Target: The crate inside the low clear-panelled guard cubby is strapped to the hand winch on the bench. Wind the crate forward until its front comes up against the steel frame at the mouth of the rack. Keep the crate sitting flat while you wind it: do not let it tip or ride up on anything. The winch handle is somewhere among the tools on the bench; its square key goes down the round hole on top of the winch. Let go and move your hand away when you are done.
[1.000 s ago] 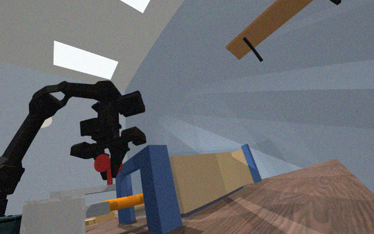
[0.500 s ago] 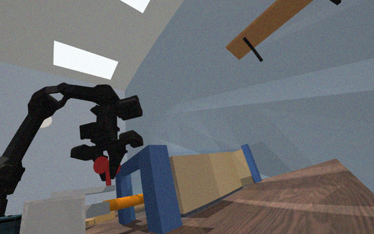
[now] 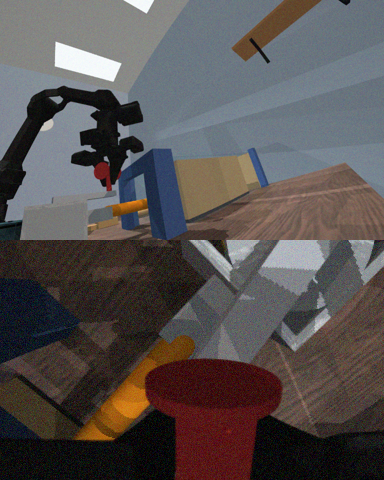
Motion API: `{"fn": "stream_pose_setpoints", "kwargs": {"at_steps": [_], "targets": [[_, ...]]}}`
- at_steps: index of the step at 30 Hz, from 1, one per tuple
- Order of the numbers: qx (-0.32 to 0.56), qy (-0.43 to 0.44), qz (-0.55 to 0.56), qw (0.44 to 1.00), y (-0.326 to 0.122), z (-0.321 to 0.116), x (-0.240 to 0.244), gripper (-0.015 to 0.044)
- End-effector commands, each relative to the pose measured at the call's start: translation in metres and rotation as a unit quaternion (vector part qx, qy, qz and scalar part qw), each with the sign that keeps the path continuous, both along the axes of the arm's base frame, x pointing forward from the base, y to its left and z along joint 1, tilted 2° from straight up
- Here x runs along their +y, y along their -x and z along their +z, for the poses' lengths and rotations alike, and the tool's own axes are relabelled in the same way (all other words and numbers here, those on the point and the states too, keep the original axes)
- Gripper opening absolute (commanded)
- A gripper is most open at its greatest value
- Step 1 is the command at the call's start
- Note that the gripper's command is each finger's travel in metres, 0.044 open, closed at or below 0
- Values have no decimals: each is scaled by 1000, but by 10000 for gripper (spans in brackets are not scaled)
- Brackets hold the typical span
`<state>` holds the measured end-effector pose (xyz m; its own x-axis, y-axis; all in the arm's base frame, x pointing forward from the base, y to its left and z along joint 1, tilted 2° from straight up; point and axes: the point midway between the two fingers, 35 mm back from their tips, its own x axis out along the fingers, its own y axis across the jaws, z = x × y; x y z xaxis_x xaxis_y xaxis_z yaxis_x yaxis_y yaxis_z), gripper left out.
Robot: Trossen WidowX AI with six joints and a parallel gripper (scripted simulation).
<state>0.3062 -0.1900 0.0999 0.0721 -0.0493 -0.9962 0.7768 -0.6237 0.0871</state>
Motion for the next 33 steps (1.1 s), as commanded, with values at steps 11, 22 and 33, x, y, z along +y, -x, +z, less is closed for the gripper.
{"fn": "stream_pose_setpoints", "kwargs": {"at_steps": [11,22,33], "targets": [[9,-19,7,1000,13,-4,28,0],[9,-19,7,1000,21,-5,37,0],[10,-20,7,1000,31,-5,46,0]]}}
